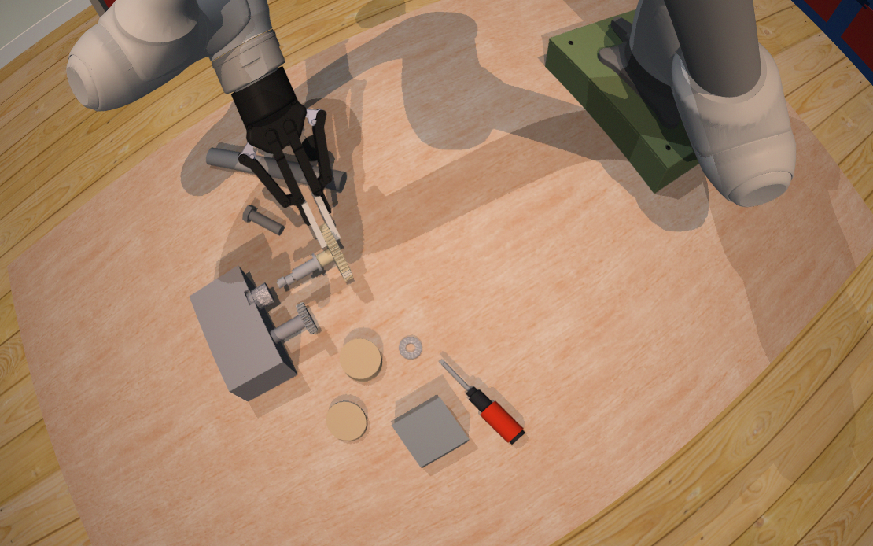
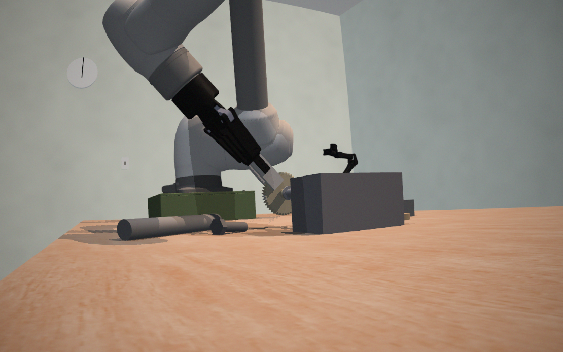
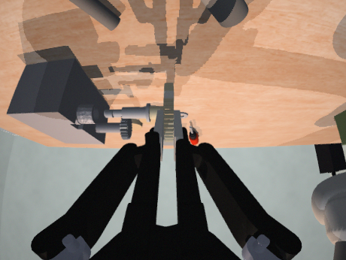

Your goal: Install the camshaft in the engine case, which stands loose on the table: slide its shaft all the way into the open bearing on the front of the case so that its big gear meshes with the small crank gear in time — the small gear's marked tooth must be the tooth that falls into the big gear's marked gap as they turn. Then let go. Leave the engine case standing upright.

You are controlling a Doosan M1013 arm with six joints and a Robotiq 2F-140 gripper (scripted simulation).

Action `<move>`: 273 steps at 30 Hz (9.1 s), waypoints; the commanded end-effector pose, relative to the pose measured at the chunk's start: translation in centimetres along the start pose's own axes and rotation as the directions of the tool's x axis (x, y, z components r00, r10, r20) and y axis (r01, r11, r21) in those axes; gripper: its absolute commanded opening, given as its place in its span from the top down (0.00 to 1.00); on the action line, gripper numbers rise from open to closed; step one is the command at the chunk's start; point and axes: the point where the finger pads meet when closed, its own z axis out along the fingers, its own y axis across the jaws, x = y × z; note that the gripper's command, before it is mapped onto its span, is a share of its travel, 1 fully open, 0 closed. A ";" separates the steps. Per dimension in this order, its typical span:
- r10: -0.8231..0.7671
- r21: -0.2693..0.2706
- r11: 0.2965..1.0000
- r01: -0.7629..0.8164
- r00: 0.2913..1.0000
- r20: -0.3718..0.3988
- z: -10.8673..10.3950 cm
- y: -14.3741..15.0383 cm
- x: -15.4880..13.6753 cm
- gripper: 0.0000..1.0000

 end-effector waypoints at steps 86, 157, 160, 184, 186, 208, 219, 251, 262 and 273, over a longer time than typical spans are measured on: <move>-0.002 -0.004 1.000 0.002 1.000 0.003 0.5 0.1 -0.2 0.95; -0.003 -0.005 1.000 0.003 1.000 0.003 0.6 -1.0 -0.2 0.95; -0.003 -0.004 1.000 0.003 1.000 0.002 0.5 -1.1 -0.2 0.95; -0.002 0.001 1.000 0.002 1.000 0.001 0.1 -1.7 -0.3 0.95; -0.002 0.001 1.000 0.002 1.000 0.001 0.1 -1.7 -0.3 0.95; -0.002 0.001 1.000 0.002 1.000 0.001 0.1 -1.7 -0.3 0.95; -0.002 0.001 1.000 0.002 1.000 0.001 0.1 -1.8 -0.3 0.95; -0.003 -0.001 1.000 0.003 1.000 0.002 0.1 -2.9 -0.4 0.95; -0.003 -0.001 1.000 0.003 1.000 0.002 0.1 -3.0 -0.4 0.95; -0.003 -0.001 1.000 0.003 1.000 0.002 0.1 -3.0 -0.4 0.95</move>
